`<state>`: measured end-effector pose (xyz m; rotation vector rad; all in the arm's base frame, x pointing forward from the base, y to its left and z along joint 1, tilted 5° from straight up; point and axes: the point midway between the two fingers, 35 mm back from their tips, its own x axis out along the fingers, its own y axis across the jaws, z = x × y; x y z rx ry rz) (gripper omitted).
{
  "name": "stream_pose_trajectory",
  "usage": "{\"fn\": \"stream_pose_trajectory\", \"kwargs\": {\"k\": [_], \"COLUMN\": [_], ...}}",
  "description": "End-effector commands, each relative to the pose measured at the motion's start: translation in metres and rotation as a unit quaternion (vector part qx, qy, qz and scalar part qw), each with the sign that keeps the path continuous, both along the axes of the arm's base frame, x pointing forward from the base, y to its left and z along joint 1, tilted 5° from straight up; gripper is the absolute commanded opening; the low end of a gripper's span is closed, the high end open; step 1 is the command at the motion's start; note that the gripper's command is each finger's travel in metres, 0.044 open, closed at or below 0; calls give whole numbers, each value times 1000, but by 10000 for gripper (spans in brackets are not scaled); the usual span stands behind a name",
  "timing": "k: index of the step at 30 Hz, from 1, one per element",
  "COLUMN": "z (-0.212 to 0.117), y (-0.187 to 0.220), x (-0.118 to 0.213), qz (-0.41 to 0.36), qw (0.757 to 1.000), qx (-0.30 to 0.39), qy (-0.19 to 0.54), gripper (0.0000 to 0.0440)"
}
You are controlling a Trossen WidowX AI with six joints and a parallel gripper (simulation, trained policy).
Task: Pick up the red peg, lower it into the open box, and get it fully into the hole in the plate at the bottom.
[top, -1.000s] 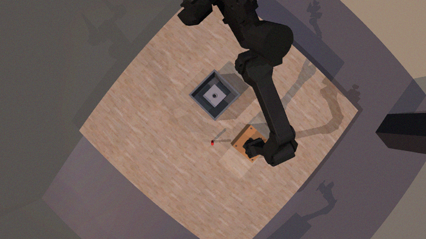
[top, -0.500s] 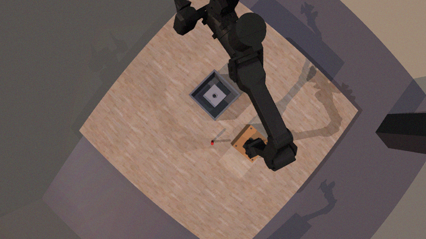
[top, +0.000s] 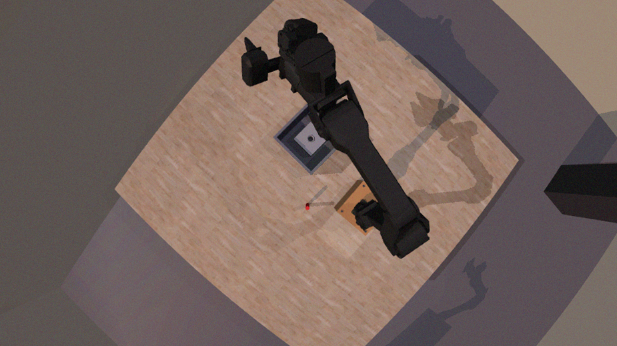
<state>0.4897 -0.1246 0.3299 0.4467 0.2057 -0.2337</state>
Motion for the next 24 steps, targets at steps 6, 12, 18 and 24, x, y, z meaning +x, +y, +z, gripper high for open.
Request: {"fn": "stream_pose_trajectory", "kwargs": {"k": [6, 12, 18, 24], "z": [-67, -105, -137, -160], "y": [50, 92, 136, 173], "x": [-26, -55, -96, -144], "qz": [-2, 1, 5, 0], "qw": [988, 967, 937, 901], "qx": [63, 91, 107, 112], "qy": [141, 237, 332, 419], "gripper": [440, 440, 440, 440]}}
